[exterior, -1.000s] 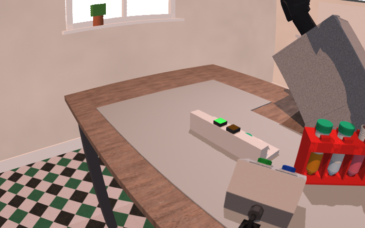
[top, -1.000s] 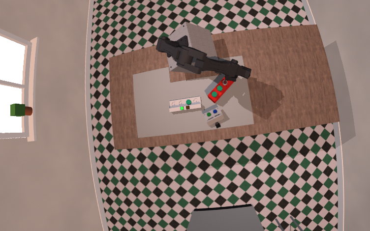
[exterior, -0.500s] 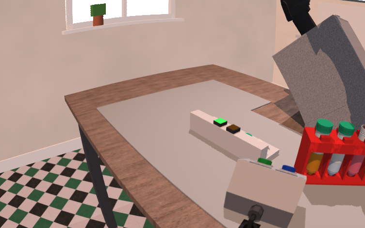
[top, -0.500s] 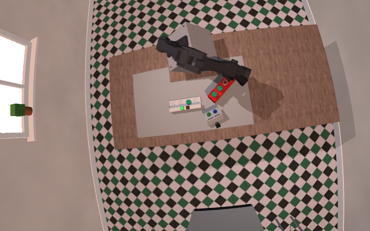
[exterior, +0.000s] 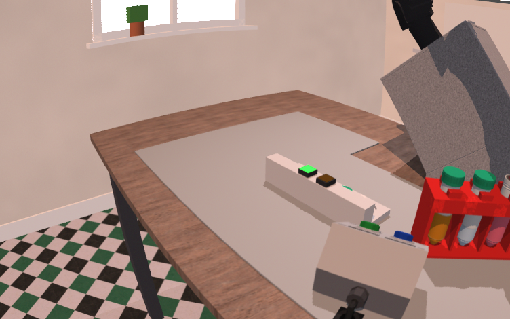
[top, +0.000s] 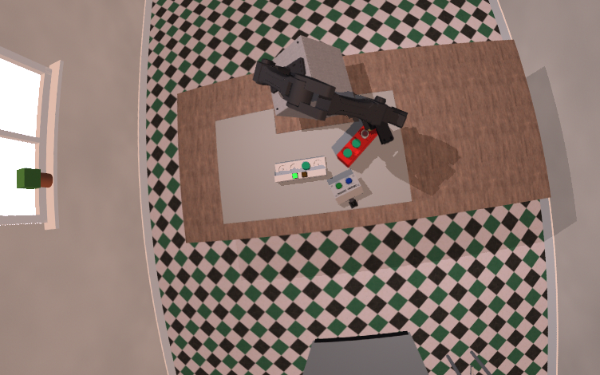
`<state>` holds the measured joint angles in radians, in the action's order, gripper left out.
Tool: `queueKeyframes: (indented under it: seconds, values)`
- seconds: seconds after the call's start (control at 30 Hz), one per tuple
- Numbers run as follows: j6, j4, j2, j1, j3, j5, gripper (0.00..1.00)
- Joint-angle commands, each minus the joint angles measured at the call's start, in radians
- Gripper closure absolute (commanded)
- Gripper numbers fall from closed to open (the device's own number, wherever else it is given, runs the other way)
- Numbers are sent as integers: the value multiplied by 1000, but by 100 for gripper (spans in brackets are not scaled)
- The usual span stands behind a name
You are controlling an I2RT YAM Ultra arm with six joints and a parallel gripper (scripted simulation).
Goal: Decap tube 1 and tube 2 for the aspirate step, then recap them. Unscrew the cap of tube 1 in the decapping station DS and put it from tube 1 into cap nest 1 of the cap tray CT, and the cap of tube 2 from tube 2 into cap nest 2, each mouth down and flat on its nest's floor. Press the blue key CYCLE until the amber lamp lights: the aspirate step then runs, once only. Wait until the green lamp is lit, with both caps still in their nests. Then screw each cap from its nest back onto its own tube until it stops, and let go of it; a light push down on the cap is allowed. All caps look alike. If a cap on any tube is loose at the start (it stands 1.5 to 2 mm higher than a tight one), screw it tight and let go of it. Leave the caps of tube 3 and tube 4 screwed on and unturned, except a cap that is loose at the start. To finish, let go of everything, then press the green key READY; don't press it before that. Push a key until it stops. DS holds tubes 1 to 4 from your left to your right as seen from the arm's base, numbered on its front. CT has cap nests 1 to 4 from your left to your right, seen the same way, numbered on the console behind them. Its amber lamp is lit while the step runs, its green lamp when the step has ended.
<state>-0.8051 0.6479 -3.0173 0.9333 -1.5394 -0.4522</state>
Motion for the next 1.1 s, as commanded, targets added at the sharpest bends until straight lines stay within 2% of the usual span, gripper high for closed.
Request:
queueKeyframes:
  seconds: [0.0,0.33,0.9,1.07]
  values:
    - [-26,-1,7,4,-4,-3,51]
    - [-26,-1,7,4,-4,-3,51]
    - [-79,137,93,60,-34,27,51]
    - [-80,140,95,62,-35,28,51]
